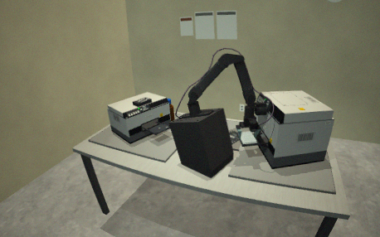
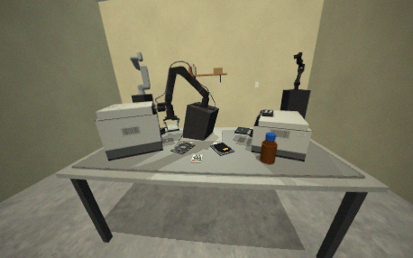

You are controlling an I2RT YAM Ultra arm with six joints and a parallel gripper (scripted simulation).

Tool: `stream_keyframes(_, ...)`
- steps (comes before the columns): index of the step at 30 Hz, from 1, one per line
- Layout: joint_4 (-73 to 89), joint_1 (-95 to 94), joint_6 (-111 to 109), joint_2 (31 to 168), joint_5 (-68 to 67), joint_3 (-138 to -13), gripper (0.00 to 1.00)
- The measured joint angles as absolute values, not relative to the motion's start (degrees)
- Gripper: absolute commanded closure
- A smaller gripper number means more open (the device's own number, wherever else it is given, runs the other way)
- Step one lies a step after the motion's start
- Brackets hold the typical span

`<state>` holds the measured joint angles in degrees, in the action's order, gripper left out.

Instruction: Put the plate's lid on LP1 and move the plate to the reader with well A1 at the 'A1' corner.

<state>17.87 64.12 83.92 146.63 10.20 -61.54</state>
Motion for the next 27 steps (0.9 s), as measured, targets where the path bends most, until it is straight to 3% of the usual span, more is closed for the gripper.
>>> stream_keyframes(27,22.81,64.93,83.05,141.36,10.20,-61.52,0.00)
